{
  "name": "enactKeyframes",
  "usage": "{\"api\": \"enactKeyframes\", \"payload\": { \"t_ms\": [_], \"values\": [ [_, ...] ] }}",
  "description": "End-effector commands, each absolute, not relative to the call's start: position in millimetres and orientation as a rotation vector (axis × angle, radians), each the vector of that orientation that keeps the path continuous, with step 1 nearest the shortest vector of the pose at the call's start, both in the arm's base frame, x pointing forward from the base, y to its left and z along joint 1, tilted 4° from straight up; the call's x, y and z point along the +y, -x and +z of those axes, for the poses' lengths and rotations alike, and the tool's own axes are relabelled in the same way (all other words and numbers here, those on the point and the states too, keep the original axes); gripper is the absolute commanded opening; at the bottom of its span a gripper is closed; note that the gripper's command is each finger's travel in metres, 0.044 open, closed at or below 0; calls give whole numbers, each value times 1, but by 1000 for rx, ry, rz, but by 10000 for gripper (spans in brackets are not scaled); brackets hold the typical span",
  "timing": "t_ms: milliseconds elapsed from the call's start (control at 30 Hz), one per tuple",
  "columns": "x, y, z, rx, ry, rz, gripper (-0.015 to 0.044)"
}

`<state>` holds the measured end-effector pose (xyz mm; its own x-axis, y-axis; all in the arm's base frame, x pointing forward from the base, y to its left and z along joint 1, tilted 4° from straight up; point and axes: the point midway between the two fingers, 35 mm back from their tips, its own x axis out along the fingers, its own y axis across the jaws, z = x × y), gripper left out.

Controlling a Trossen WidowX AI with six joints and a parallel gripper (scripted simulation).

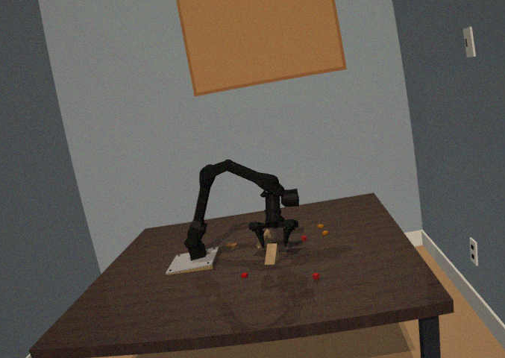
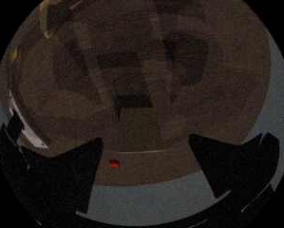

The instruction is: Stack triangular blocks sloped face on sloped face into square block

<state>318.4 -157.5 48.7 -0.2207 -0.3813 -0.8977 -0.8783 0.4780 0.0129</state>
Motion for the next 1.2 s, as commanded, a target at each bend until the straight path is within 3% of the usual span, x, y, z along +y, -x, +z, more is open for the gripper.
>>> {"api": "enactKeyframes", "payload": {
  "t_ms": [0, 767, 1067, 1167],
  "values": [
    [-160, -313, 38, 1821, 1059, 693, 440],
    [-172, -301, 10, 1823, 1060, 692, 440],
    [-172, -301, 10, 1823, 1060, 692, 204],
    [-172, -301, 10, 1823, 1060, 692, 184]
  ]
}}
